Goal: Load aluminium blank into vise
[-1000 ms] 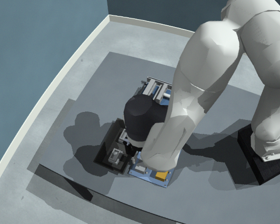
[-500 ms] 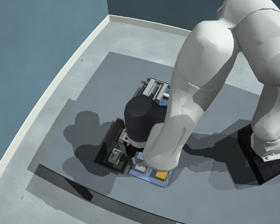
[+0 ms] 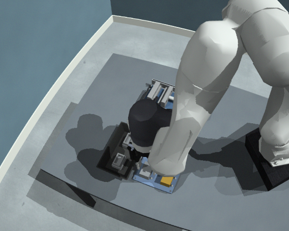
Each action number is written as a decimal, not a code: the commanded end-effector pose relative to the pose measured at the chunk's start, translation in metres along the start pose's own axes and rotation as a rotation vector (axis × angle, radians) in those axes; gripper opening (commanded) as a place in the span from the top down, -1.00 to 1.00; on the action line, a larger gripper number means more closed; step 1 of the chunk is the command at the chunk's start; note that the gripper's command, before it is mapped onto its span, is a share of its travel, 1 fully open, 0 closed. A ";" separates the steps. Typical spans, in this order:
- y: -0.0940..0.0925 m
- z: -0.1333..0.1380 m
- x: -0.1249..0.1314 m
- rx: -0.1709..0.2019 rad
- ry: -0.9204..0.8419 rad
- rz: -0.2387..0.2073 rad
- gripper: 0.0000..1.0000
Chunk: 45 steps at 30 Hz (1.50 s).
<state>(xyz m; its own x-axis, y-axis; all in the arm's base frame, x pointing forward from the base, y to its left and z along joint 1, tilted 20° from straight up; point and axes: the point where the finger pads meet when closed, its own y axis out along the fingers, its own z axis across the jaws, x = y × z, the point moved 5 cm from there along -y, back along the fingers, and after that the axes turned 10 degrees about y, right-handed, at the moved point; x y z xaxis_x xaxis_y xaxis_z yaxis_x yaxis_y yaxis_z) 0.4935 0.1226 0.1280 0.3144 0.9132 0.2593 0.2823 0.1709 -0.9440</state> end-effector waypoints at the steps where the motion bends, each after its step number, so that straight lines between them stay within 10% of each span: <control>1: 0.000 -0.002 0.001 -0.006 0.013 -0.001 0.20; 42: 0.000 -0.002 0.001 -0.006 0.013 -0.001 0.20; 43: 0.000 -0.002 0.001 -0.006 0.013 -0.001 1.00; 45: 0.000 -0.002 0.001 -0.006 0.013 -0.001 1.00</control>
<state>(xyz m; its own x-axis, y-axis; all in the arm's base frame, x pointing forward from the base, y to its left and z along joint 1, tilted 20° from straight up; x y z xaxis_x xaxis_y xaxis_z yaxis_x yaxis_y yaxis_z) 0.4942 0.1229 0.1281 0.3226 0.9100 0.2605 0.2844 0.1693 -0.9436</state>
